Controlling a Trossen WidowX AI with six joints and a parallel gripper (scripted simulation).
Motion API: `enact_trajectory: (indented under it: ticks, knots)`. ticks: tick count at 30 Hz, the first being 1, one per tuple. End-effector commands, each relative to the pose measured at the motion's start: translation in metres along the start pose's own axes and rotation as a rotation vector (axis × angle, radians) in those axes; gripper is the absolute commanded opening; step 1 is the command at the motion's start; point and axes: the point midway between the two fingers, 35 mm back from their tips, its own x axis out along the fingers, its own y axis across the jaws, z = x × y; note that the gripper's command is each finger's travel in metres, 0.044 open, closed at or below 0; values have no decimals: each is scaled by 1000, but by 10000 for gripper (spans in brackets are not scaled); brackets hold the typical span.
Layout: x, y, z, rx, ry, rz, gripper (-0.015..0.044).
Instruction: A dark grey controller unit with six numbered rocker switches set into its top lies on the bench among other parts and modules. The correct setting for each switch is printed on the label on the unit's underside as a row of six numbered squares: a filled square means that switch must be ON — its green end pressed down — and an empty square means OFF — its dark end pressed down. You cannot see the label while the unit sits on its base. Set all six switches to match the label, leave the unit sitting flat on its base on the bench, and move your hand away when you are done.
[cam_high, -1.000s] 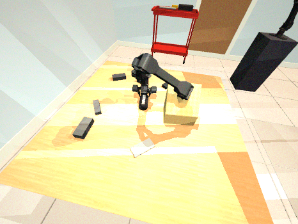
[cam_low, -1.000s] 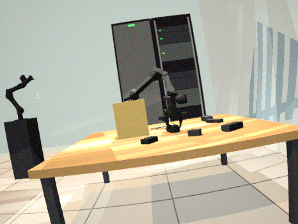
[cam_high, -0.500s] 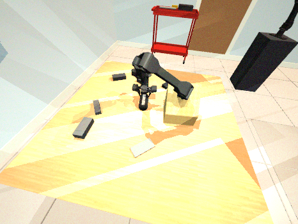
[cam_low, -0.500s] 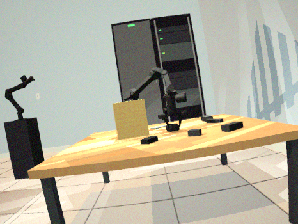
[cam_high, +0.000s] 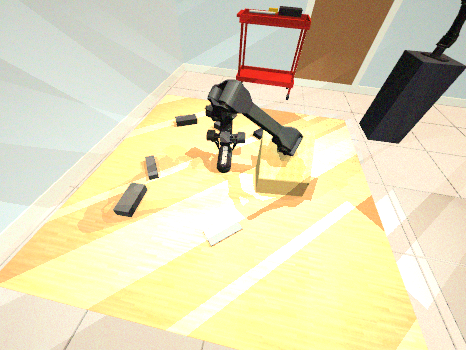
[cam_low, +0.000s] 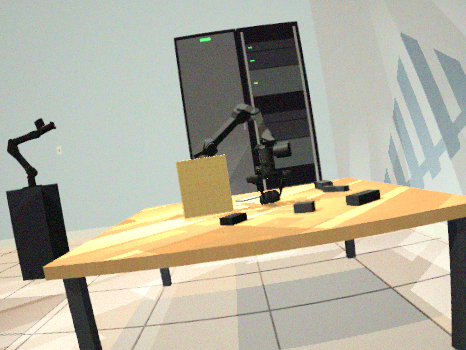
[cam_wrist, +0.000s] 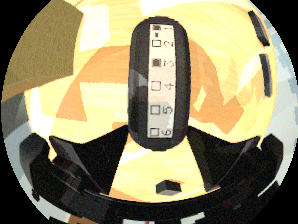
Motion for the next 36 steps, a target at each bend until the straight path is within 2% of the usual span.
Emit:
enact_trajectory:
  ticks: [1,36]
  knots:
    - [-4,-1,2,-7,1,-2,335]
    - [-29,-1,16,-7,2,-1,335]
